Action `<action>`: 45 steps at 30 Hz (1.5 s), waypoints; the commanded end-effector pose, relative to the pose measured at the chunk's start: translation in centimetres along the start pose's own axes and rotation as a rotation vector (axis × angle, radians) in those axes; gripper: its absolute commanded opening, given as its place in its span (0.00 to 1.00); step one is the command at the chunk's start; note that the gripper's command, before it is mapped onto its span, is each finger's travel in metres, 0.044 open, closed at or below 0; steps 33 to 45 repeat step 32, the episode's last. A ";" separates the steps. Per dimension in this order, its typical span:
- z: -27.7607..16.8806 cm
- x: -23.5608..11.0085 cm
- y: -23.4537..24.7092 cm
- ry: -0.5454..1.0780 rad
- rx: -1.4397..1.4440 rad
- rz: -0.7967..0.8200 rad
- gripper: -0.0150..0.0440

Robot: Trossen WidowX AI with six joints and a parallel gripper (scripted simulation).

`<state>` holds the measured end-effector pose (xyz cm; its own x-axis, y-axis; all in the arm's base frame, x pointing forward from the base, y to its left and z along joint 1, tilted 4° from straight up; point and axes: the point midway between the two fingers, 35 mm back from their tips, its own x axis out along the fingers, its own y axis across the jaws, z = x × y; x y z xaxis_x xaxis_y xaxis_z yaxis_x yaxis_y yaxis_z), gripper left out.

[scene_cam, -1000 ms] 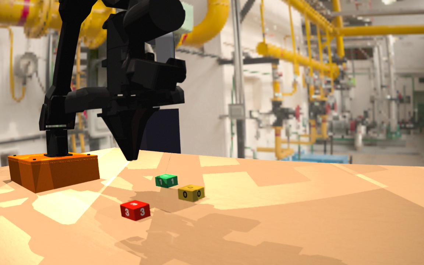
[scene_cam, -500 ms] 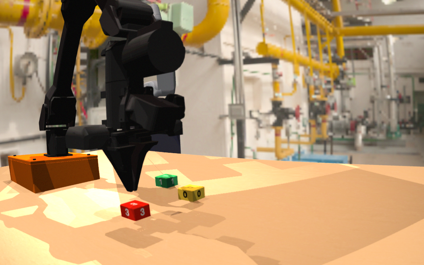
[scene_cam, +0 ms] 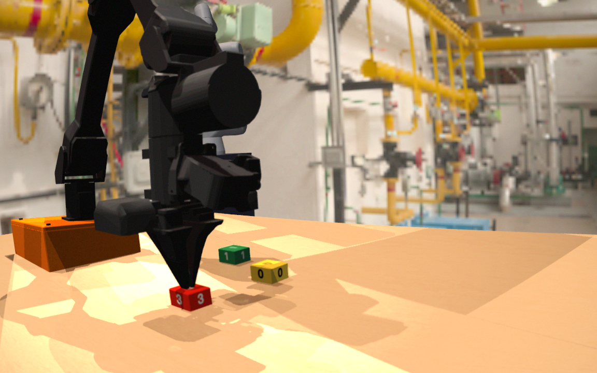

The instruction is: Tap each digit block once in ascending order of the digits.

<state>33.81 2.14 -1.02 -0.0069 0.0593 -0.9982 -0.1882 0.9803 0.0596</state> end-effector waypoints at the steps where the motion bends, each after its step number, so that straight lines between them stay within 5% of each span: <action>1: -0.1 0.3 0.0 0.005 0.004 0.001 0.29; 9: -0.1 -2.7 0.0 0.005 0.004 0.001 0.29; 17: -1.0 -6.1 11.0 0.004 0.004 0.006 0.64; 24: -6.2 -9.8 21.3 0.008 0.004 0.018 0.93; 45: -8.9 -11.1 24.3 0.012 0.004 0.023 0.93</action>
